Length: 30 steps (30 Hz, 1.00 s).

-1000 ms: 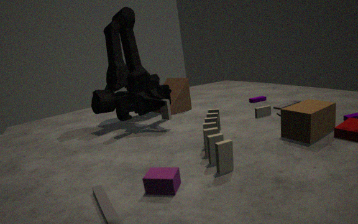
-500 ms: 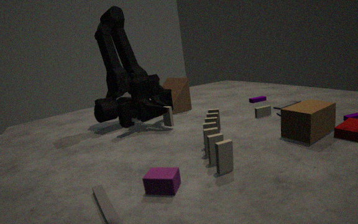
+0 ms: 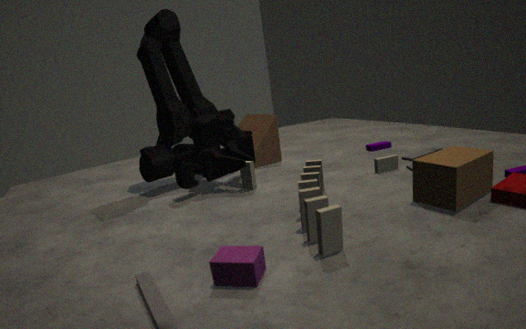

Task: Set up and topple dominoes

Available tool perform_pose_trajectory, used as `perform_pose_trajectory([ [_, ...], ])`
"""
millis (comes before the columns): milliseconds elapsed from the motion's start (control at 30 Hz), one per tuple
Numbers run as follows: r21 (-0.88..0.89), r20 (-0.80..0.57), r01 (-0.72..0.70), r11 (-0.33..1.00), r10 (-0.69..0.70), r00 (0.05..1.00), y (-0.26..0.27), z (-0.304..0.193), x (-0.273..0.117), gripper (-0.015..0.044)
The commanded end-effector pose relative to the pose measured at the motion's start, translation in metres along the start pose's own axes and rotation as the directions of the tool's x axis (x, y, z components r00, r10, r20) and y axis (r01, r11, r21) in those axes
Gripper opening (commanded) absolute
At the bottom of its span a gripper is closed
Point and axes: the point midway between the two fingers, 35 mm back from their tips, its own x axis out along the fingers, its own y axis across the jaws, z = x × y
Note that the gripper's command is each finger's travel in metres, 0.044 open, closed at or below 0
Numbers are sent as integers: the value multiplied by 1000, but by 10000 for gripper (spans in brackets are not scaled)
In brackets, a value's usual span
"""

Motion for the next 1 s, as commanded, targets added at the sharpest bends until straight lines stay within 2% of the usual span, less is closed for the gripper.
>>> perform_pose_trajectory([
  [0, -6, 4, 0, 1000, 0, 1000, 0, 0, 0, 160],
  [367, -6, 3, 0, 1000, 0, 1000, 0, 1, 0, 440],
  [867, -2, 1, 2, 1000, -2, 1000, -1, 51, -1, 440],
  [967, 67, -9, -12, 998, 13, 1000, -3, 53, 1, 440],
])
